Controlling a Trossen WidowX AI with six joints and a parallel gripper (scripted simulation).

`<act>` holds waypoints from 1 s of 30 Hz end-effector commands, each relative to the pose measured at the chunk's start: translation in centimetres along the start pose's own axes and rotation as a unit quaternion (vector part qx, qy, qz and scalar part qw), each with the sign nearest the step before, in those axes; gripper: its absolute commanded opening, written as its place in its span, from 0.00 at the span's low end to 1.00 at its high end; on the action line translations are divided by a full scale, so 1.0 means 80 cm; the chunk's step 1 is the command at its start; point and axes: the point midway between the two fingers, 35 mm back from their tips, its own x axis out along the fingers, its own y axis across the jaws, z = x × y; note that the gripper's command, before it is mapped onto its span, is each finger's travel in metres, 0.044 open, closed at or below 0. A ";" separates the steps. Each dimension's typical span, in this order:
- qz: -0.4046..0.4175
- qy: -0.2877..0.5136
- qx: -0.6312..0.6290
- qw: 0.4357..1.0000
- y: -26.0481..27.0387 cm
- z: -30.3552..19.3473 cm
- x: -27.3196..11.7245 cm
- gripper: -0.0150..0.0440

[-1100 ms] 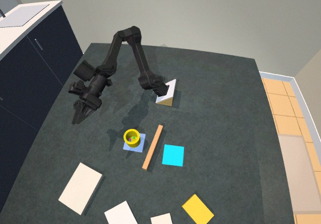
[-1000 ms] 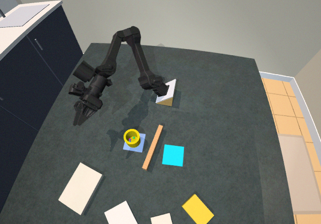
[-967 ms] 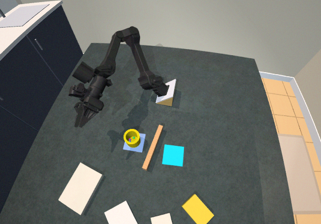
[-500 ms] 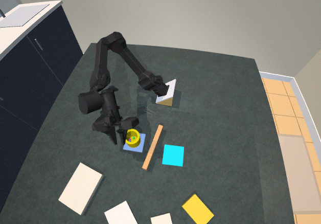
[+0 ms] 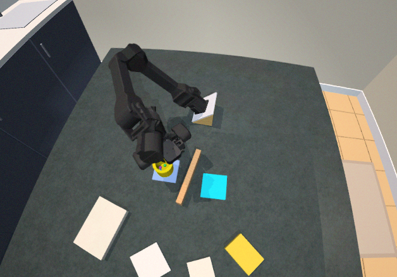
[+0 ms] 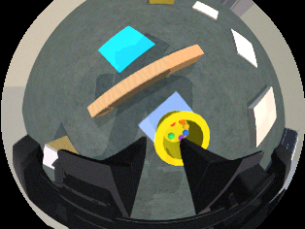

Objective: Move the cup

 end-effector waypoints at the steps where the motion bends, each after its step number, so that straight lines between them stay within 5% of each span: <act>1: -0.007 0.087 -0.135 0.987 0.006 -0.008 -0.010 0.54; 30: -0.006 0.086 -0.135 0.987 0.004 -0.012 0.024 0.54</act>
